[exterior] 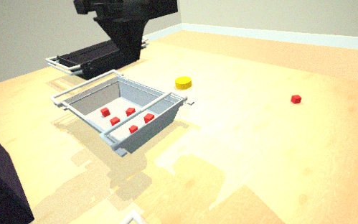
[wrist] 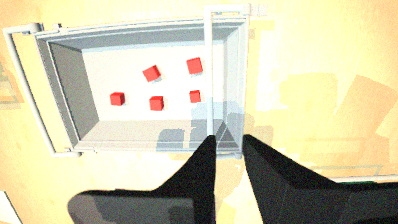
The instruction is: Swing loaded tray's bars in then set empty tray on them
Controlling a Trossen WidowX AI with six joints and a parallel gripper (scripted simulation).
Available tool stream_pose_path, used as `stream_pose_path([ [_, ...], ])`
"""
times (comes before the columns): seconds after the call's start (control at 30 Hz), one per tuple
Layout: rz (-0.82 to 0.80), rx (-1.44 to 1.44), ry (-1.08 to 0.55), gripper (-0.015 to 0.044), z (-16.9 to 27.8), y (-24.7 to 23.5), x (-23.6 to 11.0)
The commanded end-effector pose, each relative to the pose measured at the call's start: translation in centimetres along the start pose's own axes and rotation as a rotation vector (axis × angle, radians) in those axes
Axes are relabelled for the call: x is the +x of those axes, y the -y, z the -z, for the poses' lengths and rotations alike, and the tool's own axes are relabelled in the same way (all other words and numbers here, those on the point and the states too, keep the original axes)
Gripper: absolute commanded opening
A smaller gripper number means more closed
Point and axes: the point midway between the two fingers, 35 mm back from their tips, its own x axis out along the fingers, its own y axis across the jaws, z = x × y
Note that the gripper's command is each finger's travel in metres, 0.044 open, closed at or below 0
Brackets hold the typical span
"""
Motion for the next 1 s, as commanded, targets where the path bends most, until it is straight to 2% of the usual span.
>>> stream_pose_path([
  [0.0,0.005,0.002,0.017,0.0082,0.8,-0.3,-5.6],
  [0.03,0.005,0.002,0.017,0.0082,1.0,-0.3,-6.3],
  [0.07,0.002,-0.002,0.007,0.0082,0.2,-0.2,-2.6],
  [0.17,-0.005,-0.024,-0.002,0.0082,-0.4,-2.4,-1.7],
  [0.47,-0.009,-0.050,-0.012,0.0082,-1.6,-14.8,3.3],
  [0.7,-0.014,-0.002,0.018,0.0082,0.4,-25.9,7.5],
  [0.97,-0.015,0.000,0.019,0.0082,0.5,-26.4,7.8],
])
